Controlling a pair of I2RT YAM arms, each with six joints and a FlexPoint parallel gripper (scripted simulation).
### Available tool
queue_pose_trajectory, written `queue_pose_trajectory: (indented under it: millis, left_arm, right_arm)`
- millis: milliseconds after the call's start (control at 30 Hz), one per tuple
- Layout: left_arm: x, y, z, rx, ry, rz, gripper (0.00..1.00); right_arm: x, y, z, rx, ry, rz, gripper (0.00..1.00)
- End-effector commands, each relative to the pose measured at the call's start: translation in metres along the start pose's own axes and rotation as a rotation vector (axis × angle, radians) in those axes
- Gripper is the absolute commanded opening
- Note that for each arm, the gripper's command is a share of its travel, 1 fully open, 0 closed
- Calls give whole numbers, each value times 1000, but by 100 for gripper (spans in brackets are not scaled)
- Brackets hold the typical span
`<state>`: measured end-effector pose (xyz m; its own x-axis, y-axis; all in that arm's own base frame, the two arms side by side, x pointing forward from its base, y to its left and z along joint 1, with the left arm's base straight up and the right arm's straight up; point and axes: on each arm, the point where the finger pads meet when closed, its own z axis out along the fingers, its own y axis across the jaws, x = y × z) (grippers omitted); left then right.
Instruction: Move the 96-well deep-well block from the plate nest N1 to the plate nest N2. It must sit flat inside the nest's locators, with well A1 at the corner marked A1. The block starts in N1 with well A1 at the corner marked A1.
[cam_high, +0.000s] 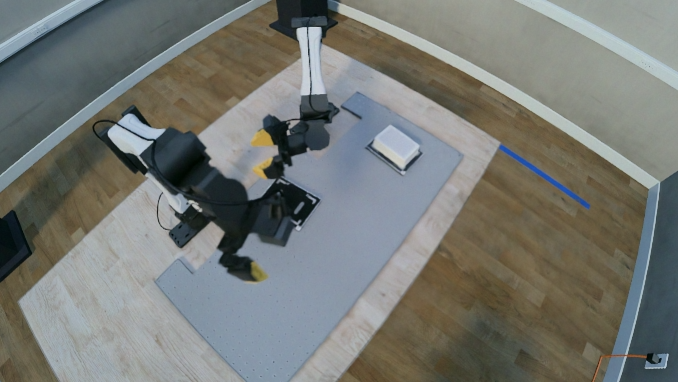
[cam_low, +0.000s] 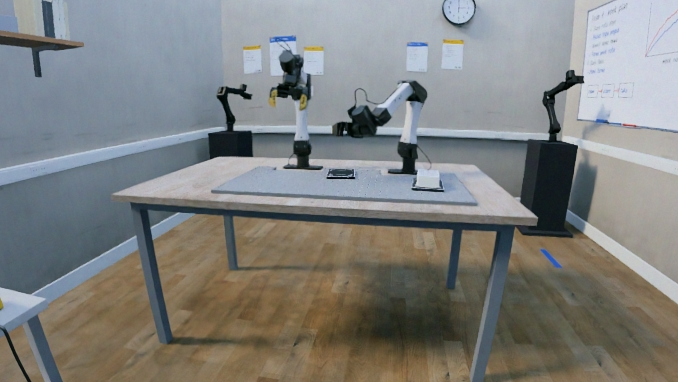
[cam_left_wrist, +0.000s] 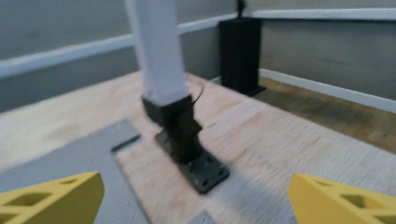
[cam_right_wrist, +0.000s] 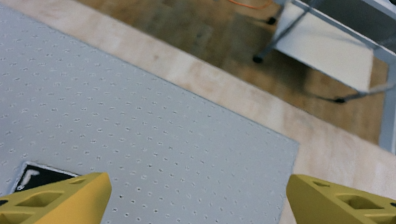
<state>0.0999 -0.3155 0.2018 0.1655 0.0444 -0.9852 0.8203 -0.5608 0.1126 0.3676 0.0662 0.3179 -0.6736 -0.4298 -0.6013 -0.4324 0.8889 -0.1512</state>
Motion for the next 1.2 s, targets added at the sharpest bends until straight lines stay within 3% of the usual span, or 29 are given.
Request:
queue_pose_trajectory:
  millis: [0, 133, 200, 400, 600, 700, 800, 1167]
  left_arm:
    - [14, 27, -13, -112, 101, -113, 100]
    - [36, 51, -37, -250, 207, -249, 100]
    - [36, 51, -37, -250, 207, -249, 100]
    - [74, 86, -104, -525, 387, -505, 100]
    - [103, 95, -173, -754, 526, -730, 100]
    - [116, 92, -207, -860, 592, -843, 100]
    - [120, 88, -217, -891, 618, -884, 100]
    - [146, 21, -349, -1273, 881, -1365, 100]
  right_arm:
    - [-26, 32, -5, -130, -58, -104, 100]
    - [-44, 60, -4, -231, -90, -184, 100]
    - [-44, 60, -4, -231, -90, -184, 100]
    - [-69, 106, -5, -384, -143, -307, 100]
    - [-85, 145, -10, -509, -188, -403, 100]
    - [-90, 164, -13, -570, -210, -449, 100]
    - [-91, 170, -14, -592, -215, -463, 100]
    - [-102, 254, -30, -866, -310, -649, 100]
